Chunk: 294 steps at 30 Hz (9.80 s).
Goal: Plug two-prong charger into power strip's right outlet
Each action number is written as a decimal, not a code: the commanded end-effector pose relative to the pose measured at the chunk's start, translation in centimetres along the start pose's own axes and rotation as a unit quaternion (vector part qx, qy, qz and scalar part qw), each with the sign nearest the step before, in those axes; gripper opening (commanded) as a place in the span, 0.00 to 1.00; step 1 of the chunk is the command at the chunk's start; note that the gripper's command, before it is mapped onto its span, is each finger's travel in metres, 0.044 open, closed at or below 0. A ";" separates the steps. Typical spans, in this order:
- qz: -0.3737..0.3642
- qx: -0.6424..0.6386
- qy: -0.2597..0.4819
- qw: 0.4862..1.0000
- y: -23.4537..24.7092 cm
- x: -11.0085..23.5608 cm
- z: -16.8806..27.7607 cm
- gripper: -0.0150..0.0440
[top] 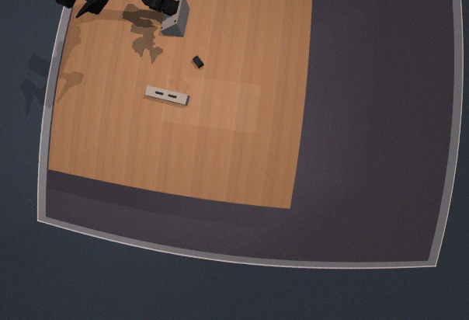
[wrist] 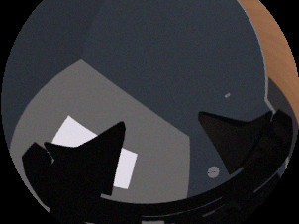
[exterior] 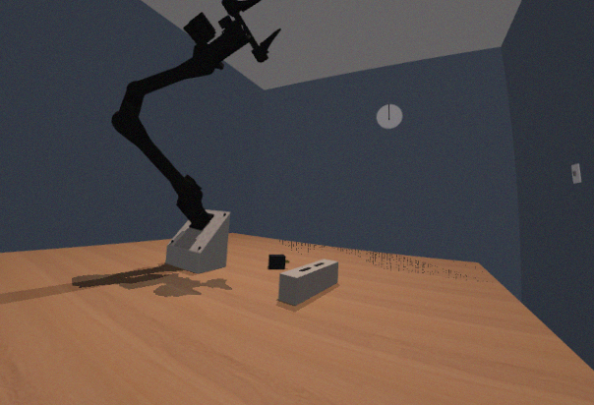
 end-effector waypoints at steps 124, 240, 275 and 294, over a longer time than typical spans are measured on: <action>0.719 0.499 0.480 0.057 -49.9 14.6 -20.5 1.00; 0.853 0.416 0.152 0.278 -40.0 11.9 -31.1 0.25; 0.855 0.411 0.135 0.284 -39.9 8.7 -33.6 0.25; 0.856 0.410 0.131 0.286 -39.9 7.8 -34.3 0.25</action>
Point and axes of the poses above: the point midway between the two fingers, 35 mm back from their tips, its own x axis back along the fingers, its own y axis across the jaws, z = x × y, the point moved 10 cm from there along x, back along the fingers, and after that the axes turned 9 degrees about -x, right-handed, at the moved point
